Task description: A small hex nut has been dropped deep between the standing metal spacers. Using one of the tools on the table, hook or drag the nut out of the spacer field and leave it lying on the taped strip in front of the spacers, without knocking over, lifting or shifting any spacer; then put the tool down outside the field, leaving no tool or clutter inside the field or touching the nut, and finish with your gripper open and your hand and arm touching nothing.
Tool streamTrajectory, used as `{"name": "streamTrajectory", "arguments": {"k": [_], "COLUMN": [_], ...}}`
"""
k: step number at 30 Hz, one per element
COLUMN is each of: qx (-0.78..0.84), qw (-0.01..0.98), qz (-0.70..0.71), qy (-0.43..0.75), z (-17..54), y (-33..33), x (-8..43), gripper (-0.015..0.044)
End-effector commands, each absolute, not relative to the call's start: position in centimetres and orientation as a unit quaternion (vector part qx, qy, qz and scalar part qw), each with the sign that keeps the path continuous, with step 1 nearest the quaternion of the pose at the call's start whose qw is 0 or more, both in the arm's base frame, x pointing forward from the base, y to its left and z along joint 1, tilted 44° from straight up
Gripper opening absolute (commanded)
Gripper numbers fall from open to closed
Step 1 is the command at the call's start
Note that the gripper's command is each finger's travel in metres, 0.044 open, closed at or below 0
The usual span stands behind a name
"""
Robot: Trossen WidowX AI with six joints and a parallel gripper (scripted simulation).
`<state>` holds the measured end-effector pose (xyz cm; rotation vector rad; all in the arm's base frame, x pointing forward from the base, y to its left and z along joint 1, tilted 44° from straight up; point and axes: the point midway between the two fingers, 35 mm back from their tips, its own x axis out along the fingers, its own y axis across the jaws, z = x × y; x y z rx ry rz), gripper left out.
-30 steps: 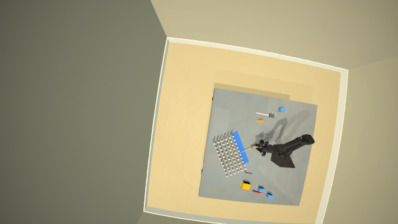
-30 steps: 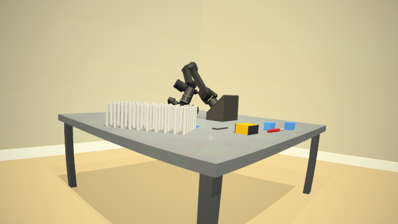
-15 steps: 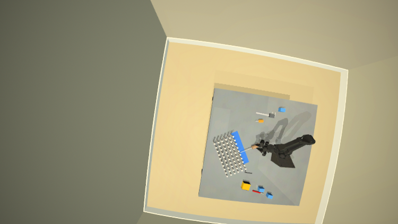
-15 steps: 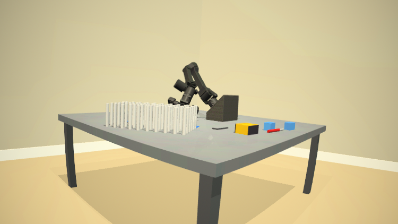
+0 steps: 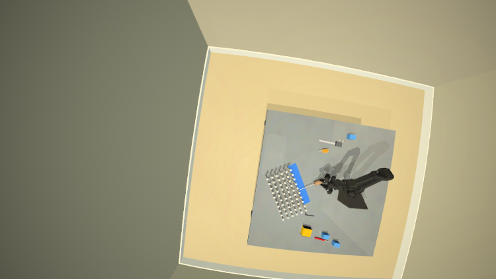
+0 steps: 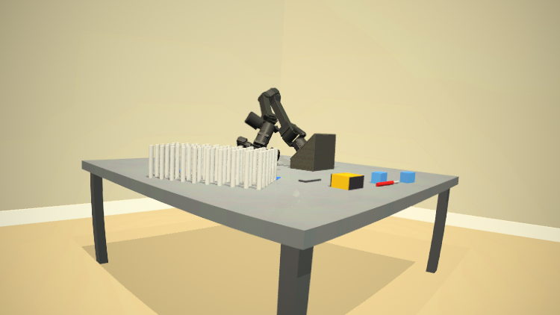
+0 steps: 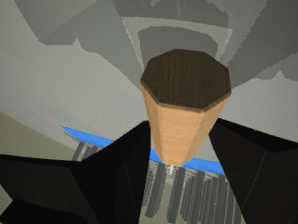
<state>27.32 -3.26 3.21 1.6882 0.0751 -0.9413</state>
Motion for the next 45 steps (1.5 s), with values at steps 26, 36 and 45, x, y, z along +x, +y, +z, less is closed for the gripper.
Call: {"name": "streamTrajectory", "arguments": {"k": [26, 36, 45], "qx": [0.719, 0.72, 0.72], "qw": [0.569, 0.568, 0.567], "qz": [-0.399, -0.399, -0.398], "qy": [0.035, 0.034, 0.033], "z": [3.7, 4.3, 4.7], "y": [-3.2, -2.8, -2.4], "x": [26.8, 26.9, 26.9], "gripper": [0.0, 0.0, 0.0]}}
